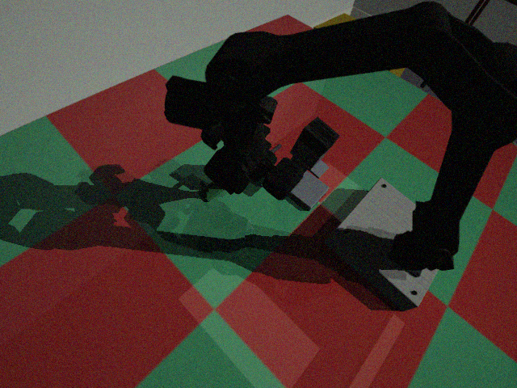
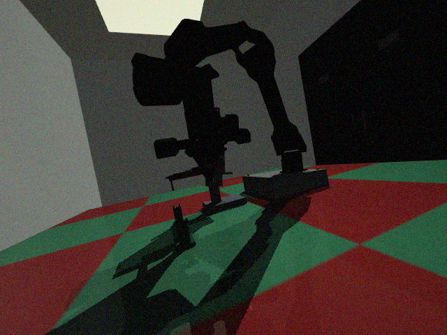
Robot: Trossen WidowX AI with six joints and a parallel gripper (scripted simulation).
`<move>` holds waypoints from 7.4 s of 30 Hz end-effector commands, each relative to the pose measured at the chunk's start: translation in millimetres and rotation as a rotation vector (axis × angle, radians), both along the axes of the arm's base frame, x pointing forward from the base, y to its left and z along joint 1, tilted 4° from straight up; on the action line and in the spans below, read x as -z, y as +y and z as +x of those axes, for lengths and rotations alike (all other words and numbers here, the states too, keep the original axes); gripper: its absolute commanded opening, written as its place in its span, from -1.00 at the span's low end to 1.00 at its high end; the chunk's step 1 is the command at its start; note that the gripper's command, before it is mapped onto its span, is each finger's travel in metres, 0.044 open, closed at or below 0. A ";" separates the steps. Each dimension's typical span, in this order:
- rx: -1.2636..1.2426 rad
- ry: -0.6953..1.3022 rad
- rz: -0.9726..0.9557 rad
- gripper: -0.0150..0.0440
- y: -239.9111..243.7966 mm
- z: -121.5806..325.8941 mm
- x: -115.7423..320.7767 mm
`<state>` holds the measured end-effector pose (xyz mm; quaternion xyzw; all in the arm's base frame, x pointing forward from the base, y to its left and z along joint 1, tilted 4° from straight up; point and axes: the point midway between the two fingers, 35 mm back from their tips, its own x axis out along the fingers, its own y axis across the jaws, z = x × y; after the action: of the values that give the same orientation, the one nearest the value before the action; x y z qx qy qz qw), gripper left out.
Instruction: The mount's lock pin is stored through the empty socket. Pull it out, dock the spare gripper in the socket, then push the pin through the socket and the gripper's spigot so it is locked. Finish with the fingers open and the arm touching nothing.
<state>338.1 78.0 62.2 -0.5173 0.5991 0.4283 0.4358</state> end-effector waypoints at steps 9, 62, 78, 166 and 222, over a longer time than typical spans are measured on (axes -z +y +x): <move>0.000 -0.010 0.008 -0.49 3.1 -33.6 -8.0; -0.002 0.016 0.017 -0.49 -18.0 -45.8 41.8; -0.002 0.028 0.018 -0.49 -28.7 -46.8 41.9; -0.006 0.105 0.015 0.19 -38.9 -54.2 18.1; -0.028 0.158 -0.010 1.00 -4.4 -59.7 -28.8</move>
<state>278.4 73.7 91.0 -0.4919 0.6272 0.4704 0.3787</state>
